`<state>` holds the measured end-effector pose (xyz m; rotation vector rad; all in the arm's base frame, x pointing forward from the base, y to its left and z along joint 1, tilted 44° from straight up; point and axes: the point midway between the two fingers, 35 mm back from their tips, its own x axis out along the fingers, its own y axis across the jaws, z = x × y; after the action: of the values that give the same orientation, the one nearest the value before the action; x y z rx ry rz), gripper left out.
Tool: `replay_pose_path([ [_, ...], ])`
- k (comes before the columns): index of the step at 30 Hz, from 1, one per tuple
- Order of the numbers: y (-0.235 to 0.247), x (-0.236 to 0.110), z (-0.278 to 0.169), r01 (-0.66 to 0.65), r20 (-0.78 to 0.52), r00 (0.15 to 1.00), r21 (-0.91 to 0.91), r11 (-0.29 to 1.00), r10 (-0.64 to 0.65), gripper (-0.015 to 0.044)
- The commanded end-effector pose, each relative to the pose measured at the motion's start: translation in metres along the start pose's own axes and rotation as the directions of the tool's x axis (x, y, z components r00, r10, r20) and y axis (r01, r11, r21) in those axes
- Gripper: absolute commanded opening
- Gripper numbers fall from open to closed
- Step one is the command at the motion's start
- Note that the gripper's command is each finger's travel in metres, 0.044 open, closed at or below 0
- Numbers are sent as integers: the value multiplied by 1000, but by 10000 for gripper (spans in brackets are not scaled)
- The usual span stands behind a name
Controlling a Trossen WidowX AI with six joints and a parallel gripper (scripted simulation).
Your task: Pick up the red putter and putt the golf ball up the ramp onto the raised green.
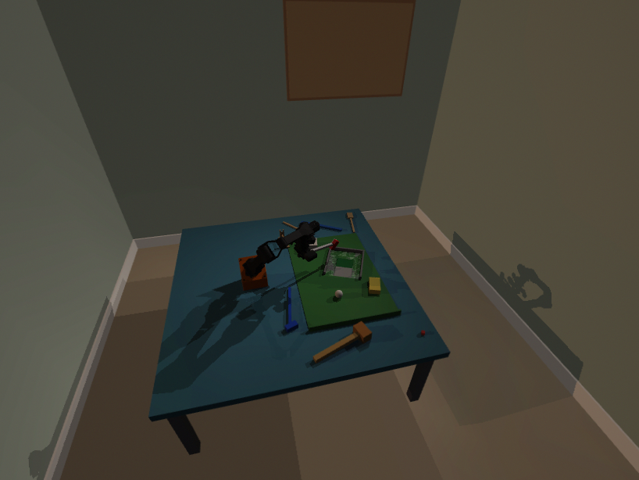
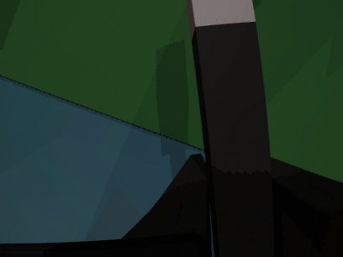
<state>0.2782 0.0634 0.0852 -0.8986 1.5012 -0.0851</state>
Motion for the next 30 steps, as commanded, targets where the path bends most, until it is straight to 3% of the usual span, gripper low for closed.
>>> replay_pose_path([
  [1,-20,-3,-17,25,-15,1000,132,991,-24,0],
  [10,-65,-11,-59,85,-48,996,443,893,-71,0],
  [20,-103,-20,-113,156,-100,987,727,669,-122,0],
  [30,-108,-15,-122,165,-108,986,761,628,-129,0],
])
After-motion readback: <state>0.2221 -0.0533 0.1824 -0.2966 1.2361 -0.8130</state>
